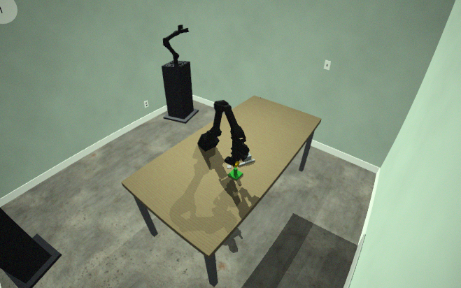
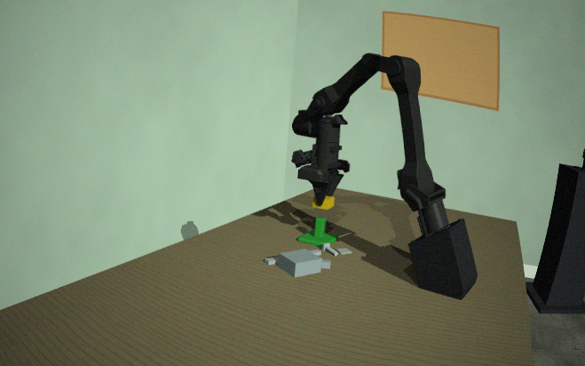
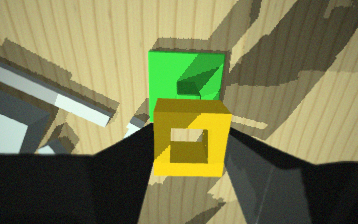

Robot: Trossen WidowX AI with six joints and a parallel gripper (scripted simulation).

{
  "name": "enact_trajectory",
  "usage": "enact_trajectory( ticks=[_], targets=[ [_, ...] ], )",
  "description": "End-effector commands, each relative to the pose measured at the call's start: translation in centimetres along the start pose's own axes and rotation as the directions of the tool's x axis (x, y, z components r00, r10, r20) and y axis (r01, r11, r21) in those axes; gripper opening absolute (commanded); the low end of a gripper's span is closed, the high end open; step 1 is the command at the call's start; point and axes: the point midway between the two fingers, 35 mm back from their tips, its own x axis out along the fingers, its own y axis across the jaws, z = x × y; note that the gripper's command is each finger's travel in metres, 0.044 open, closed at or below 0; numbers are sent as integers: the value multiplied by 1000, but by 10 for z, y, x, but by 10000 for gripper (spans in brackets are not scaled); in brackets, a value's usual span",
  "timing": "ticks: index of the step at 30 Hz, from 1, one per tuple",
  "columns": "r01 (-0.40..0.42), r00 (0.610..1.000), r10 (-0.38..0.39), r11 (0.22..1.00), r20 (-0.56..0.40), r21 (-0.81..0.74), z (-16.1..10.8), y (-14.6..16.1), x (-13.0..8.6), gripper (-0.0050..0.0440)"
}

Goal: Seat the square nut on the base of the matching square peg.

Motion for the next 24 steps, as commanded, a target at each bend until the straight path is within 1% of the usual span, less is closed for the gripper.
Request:
enact_trajectory(
  ticks=[1, 5, 20, 24],
  targets=[
    [6, 1000, -6, 1000, 28, -3, 6, -4, -6, -50],
    [6, 1000, -6, 1000, 28, -3, 6, -4, -4, -50],
    [5, 1000, -5, 1000, 28, -3, 8, -4, 21, -50],
    [5, 1000, -5, 1000, 28, -3, 8, -4, 22, -50]
  ],
)
